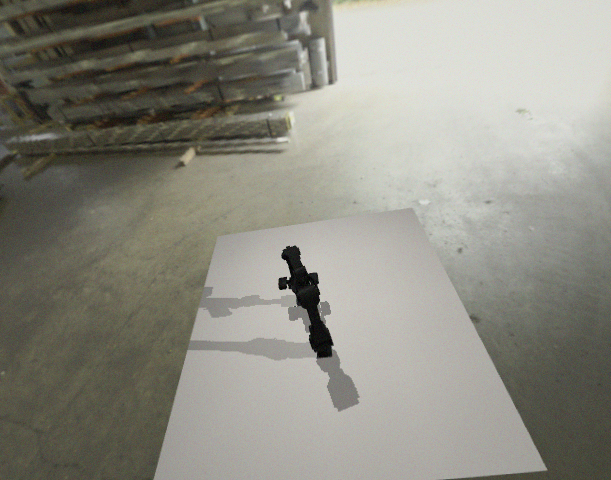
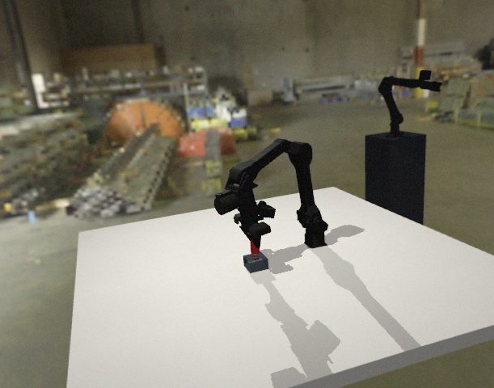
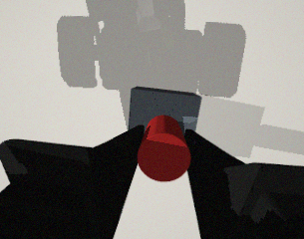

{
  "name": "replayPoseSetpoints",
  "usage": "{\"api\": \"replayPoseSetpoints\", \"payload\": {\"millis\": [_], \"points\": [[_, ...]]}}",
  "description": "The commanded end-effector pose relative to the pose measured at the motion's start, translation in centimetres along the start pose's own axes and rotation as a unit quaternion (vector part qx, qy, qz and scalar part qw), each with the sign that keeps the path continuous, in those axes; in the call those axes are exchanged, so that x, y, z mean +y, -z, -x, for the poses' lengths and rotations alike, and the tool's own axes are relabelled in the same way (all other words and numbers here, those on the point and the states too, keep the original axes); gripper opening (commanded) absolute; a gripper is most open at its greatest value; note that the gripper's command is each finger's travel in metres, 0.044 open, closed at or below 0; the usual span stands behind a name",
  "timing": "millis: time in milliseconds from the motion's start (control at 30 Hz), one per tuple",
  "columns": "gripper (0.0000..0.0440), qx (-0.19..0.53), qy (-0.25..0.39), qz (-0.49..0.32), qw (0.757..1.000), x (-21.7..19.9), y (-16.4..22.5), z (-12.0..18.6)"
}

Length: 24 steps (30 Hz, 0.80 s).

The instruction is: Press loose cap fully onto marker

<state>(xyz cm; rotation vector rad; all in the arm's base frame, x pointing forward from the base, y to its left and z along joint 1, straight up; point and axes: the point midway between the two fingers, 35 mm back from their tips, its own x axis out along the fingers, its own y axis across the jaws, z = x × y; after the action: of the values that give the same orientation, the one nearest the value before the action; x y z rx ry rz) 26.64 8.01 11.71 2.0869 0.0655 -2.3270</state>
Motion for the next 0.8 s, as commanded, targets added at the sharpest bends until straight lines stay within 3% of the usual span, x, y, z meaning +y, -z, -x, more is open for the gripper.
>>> {"api": "replayPoseSetpoints", "payload": {"millis": [0, 133, 567, 767], "points": [[0.0, -0.006, 0.001, 0.007, 1.0, 0.0, 0.0, -1.0], [0.0105, -0.016, -0.006, 0.01, 1.0, 0.3, -0.3, -1.8], [0.0183, -0.044, 0.001, 0.018, 0.999, 0.3, -2.1, -2.6], [0.0324, -0.045, 0.009, 0.023, 0.999, 0.2, -2.9, -2.4]]}}
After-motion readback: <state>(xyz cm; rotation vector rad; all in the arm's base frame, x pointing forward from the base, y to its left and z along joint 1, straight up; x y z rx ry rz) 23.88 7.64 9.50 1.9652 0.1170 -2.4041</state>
